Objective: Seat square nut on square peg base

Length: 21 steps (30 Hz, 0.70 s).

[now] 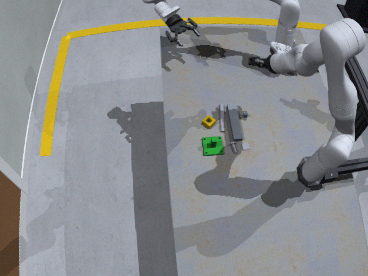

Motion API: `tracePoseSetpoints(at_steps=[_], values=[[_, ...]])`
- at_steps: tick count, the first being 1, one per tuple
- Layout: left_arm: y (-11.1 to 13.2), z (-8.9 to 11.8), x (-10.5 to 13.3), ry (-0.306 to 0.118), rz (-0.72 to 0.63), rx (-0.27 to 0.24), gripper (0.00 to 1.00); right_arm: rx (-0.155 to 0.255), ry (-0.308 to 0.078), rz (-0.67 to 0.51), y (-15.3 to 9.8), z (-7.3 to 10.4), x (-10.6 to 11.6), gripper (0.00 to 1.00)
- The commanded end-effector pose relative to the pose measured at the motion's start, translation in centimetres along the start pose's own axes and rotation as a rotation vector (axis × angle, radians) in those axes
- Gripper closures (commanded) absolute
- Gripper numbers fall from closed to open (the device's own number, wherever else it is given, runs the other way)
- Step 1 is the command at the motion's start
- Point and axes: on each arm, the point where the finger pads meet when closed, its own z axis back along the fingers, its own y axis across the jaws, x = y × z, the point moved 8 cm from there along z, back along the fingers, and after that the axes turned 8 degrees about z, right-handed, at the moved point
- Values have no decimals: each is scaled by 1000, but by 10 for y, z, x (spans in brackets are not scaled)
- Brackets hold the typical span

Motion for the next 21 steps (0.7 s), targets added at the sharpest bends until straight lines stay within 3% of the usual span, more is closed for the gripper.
tracePoseSetpoints(at_steps=[1, 10, 12, 21], values=[[0, 0, -1, 2, 0, -1, 2, 34, -28, 5, -12, 15, 1, 2], [0, 0, -1, 2, 0, -1, 2, 142, -129, 13, -60, 63, 8, 2], [0, 0, -1, 2, 0, -1, 2, 142, -129, 13, -60, 63, 8, 2], [0, 0, -1, 2, 0, -1, 2, 271, -286, 9, -141, 120, 13, 2]])
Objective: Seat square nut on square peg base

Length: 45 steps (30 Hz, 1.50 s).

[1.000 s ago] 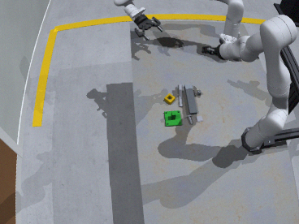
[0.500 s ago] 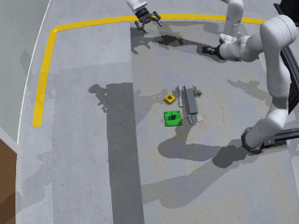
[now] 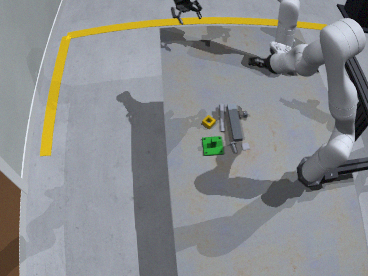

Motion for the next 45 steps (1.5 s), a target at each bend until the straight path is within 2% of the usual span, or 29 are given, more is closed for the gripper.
tracePoseSetpoints(at_steps=[1, 6, 8, 16, 22, 23, 25, 26, 30, 38, 40, 42, 45], values=[[0, 0, -1, 2, 0, -1, 2, 75, -97, 2, -41, 40, 8, 2], [0, 0, -1, 2, 0, -1, 2, 138, -209, -7, -94, 79, 14, 2], [0, 0, -1, 2, 0, -1, 2, 138, -209, -7, -94, 79, 14, 2], [0, 0, -1, 2, 0, -1, 2, 209, -405, -34, -194, 130, 12, 2], [0, 0, -1, 2, 0, -1, 2, 231, -552, -64, -266, 153, 0, 2], [0, 0, -1, 2, 0, -1, 2, 232, -575, -70, -278, 156, -3, 2], [0, 0, -1, 2, 0, -1, 2, 232, -575, -70, -278, 156, -3, 2], [0, 0, -1, 2, 0, -1, 2, 232, -599, -76, -297, 162, -6, 2], [0, 0, -1, 2, 0, -1, 2, 226, -686, -100, -345, 170, -20, 2], [0, 0, -1, 2, 0, -1, 2, 191, -829, -150, -424, 175, -51, 2], [0, 0, -1, 2, 0, -1, 2, 180, -858, -162, -440, 175, -59, 2], [0, 0, -1, 2, 0, -1, 2, 180, -858, -162, -440, 175, -59, 2], [0, 0, -1, 2, 0, -1, 2, 163, -895, -178, -461, 173, -69, 2]])
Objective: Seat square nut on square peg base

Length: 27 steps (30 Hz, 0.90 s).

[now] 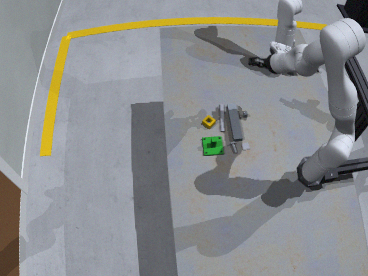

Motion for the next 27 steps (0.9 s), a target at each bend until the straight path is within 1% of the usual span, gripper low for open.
tracePoseSetpoints(at_steps=[1, 6, 12, 20, 27], values=[[0, 0, -1, 2, 0, -1, 2, -19, -59, -5, -28, 14, -3, 2], [0, 0, -1, 2, 0, -1, 2, -44, -106, -10, -54, 25, -10, 2], [0, 0, -1, 2, 0, -1, 2, -66, -140, -14, -74, 33, -16, 2], [0, 0, -1, 2, 0, -1, 2, -77, -155, -16, -82, 37, -19, 2], [0, 0, -1, 2, 0, -1, 2, -79, -158, -16, -84, 38, -20, 2]])
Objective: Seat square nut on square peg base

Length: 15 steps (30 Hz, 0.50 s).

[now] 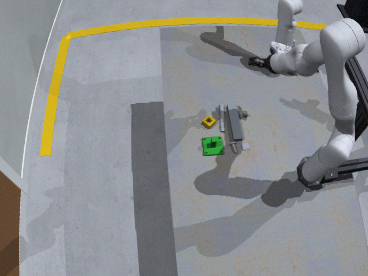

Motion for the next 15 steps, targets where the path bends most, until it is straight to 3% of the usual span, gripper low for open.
tracePoseSetpoints(at_steps=[1, 15], values=[[0, 0, -1, 2, 0, -1, 395, -1, -3, 0, -1, 1, 0, 2], [0, -1, -2, 4, -18, 6, 395, -1, -3, 0, -1, 1, 0, 2]])
